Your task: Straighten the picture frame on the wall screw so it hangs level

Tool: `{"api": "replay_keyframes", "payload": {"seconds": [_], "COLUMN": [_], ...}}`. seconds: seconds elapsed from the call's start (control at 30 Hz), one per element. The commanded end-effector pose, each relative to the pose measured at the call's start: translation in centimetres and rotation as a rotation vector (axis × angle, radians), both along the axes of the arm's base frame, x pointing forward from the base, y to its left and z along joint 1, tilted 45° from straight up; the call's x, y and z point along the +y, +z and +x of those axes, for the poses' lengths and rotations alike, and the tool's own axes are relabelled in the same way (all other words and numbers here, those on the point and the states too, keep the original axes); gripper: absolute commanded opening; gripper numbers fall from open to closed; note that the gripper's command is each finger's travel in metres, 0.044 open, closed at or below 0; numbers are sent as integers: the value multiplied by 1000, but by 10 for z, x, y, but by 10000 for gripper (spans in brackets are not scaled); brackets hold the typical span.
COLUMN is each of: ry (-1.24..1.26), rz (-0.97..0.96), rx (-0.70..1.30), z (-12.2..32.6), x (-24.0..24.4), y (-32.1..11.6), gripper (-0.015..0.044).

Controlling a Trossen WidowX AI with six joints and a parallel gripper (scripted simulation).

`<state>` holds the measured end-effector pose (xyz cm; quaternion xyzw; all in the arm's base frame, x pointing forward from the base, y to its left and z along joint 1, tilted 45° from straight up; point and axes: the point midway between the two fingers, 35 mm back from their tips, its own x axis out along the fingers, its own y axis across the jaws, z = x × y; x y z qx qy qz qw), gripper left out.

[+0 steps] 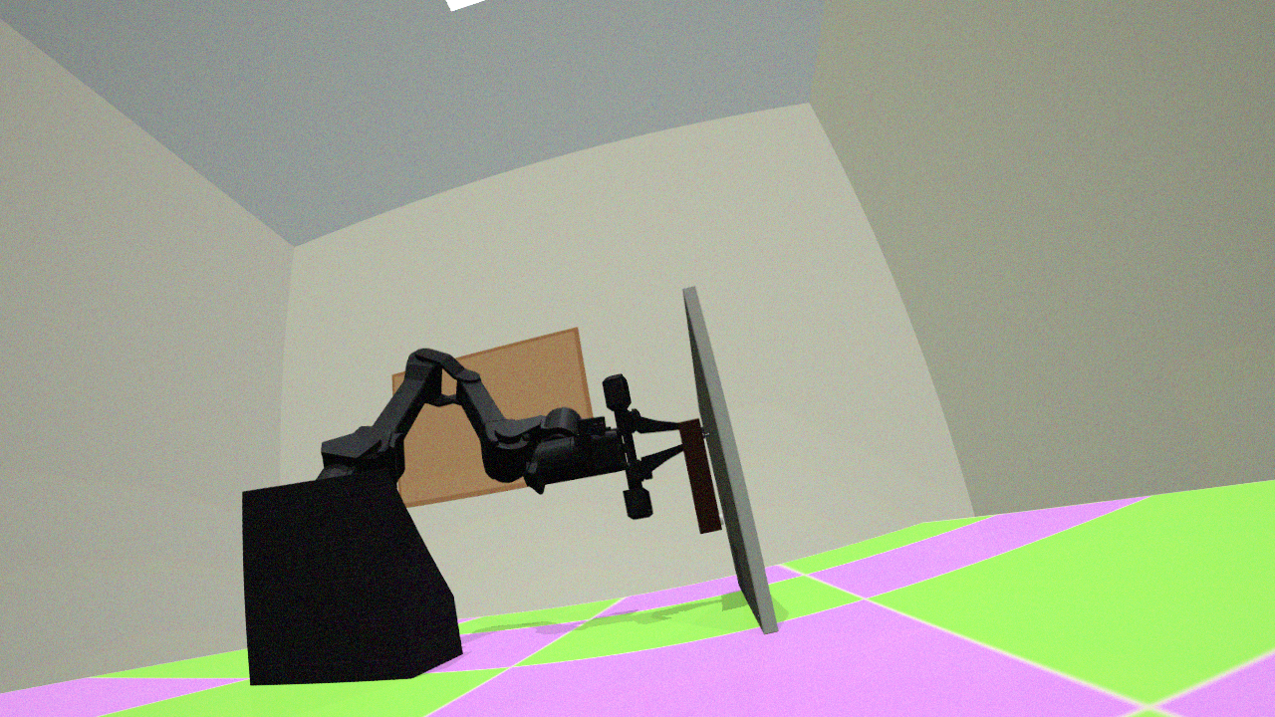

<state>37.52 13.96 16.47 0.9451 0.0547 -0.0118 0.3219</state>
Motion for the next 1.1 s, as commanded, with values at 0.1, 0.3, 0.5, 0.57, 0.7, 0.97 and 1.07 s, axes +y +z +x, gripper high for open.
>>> {"api": "replay_keyframes", "payload": {"seconds": [0.1,0.3,0.5,0.57,0.7,0.97,1.07], "ry": [-13,-13,-13,-13,-13,-13,-13], "rz": [0,0,0,0,0,1,1], "rx": [-10,-10,-10,-10,-9,-9,-9], "z": [1,1,1,1,1,1,0], "x": [-3,-2,-1,0,1,3,4], "y": [4,3,1,1,0,-1,-2], "gripper": [0,0,0,0,0,0,0]}}
